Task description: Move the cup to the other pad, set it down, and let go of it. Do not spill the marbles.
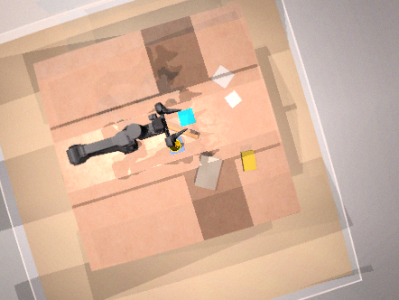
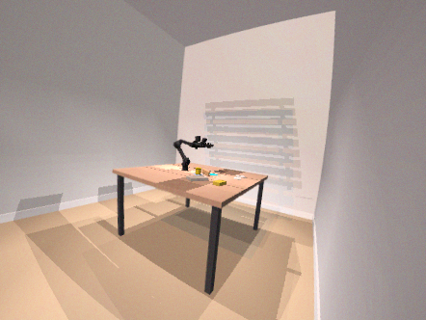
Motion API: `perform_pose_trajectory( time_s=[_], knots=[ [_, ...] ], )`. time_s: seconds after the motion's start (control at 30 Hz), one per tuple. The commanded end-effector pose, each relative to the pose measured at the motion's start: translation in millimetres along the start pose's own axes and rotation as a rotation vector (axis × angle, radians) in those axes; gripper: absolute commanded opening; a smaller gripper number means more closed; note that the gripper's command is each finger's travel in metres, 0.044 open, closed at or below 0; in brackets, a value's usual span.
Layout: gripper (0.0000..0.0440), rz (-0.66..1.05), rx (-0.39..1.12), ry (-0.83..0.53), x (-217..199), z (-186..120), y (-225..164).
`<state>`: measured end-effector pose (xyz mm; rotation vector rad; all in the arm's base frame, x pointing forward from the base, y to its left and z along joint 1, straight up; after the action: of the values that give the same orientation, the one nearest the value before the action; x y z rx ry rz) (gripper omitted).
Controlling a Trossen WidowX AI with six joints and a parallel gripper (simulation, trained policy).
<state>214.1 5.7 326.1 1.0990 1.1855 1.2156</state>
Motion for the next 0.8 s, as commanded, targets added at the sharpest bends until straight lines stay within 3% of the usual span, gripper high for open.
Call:
perform_pose_trajectory(
  time_s=[0.0,0.43,0.57,0.77],
  knots=[
    [0.0374,0.006,0.007,0.001,0.5,-0.3,-0.5],
    [0.0047,0.098,0.158,0.041,11.8,-2.6,-8.6],
    [0.0057,0.128,0.216,0.063,16.6,-2.0,-9.2],
    [0.0109,0.174,0.298,0.095,23.8,-0.7,-7.7]
  ],
)
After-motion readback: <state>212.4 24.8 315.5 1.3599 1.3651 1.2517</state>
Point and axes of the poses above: the point midway between the two fingers, 35 mm back from their tips, its own z axis out along the fingers, its own x axis across the jaws, y = z × x, the point moved 10 cm from there along -z, back along the fingers, and after that the axes turned 2 degrees about -z, right-handed, at the moved point
